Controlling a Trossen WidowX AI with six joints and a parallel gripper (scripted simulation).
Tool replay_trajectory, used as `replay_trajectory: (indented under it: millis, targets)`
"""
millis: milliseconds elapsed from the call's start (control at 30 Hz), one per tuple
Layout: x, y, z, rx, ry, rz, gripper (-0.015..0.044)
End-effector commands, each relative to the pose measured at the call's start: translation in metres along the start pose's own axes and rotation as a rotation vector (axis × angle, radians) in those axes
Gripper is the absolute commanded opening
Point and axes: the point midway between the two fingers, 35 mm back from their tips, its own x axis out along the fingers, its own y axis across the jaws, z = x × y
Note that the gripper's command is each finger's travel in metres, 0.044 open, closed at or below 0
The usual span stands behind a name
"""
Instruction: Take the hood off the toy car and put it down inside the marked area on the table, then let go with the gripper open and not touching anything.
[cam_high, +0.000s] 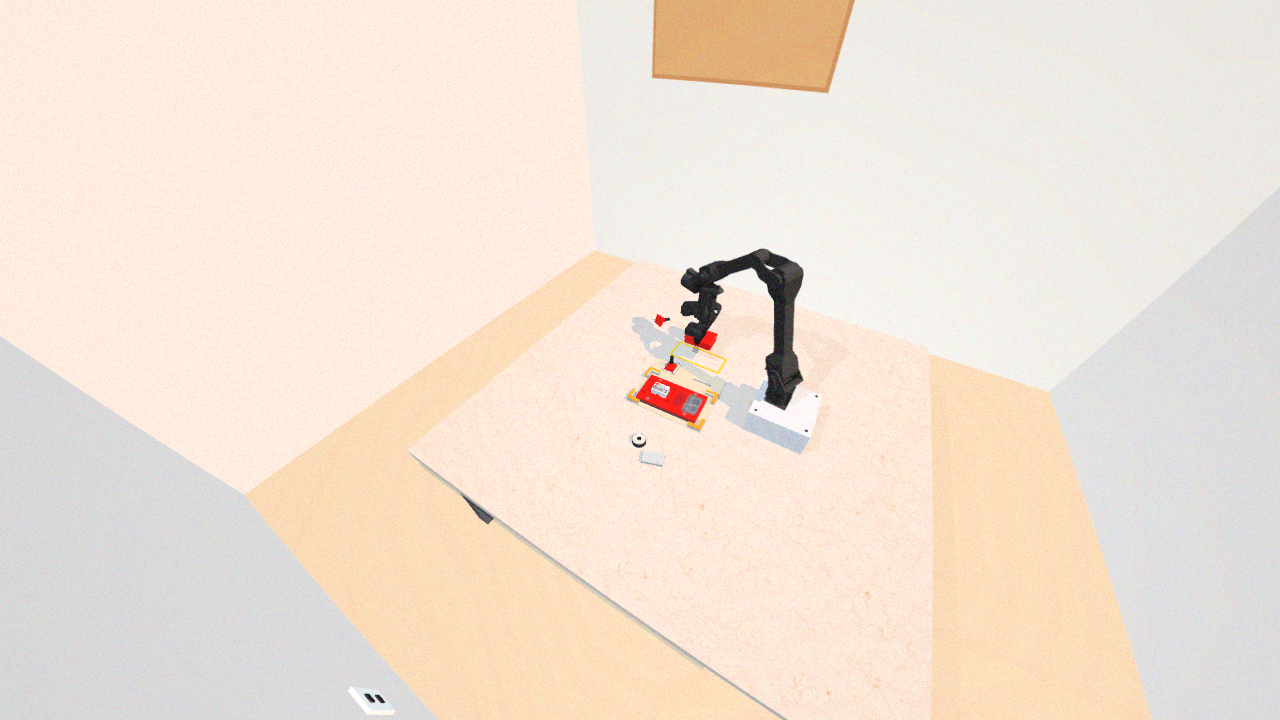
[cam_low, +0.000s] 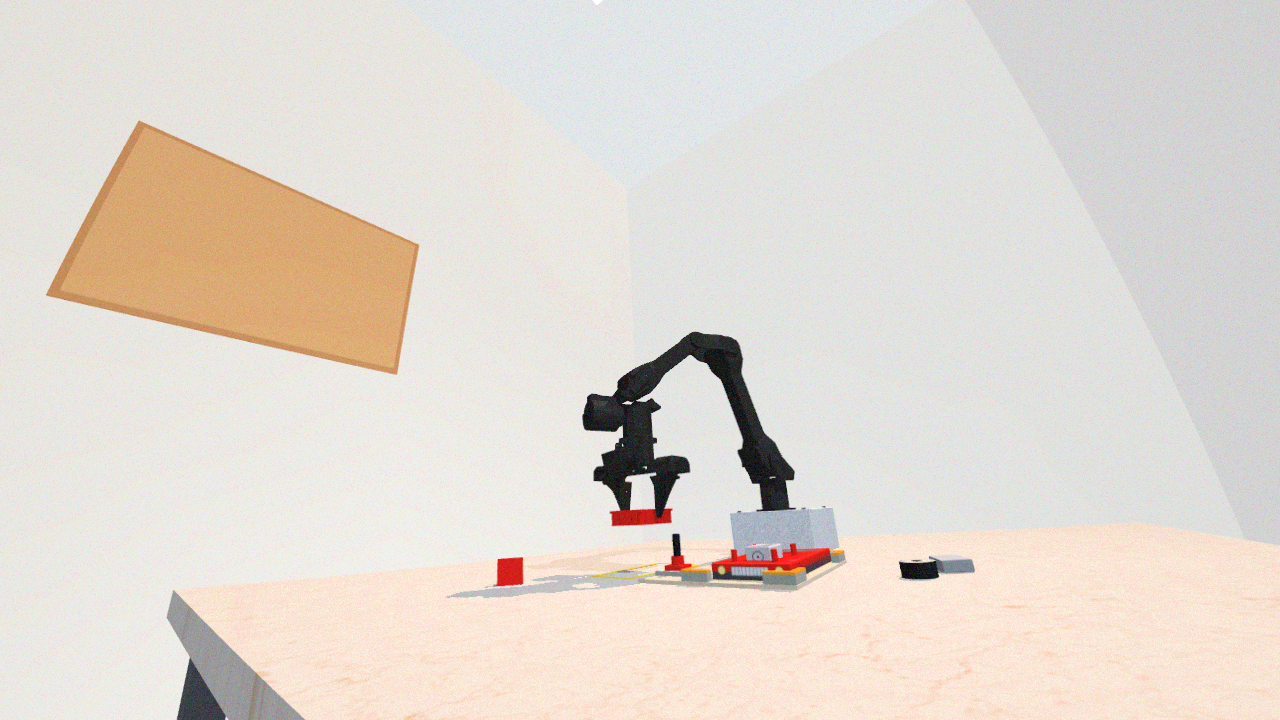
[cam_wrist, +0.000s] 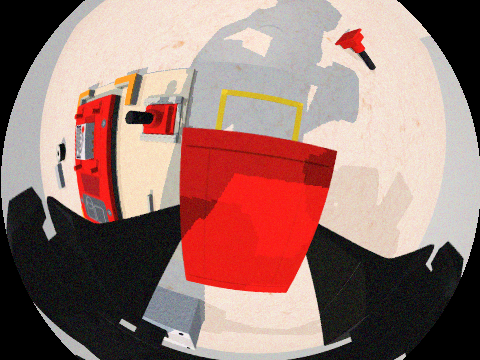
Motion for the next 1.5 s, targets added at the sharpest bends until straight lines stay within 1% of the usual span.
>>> replay_trajectory:
  millis: [0,1467]
  targets:
    - [0.004,0.0,-0.001,-0.003,0.003,-0.002,0.0]
    - [0.036,0.0,-0.001,-0.003,0.003,-0.001,0.0]
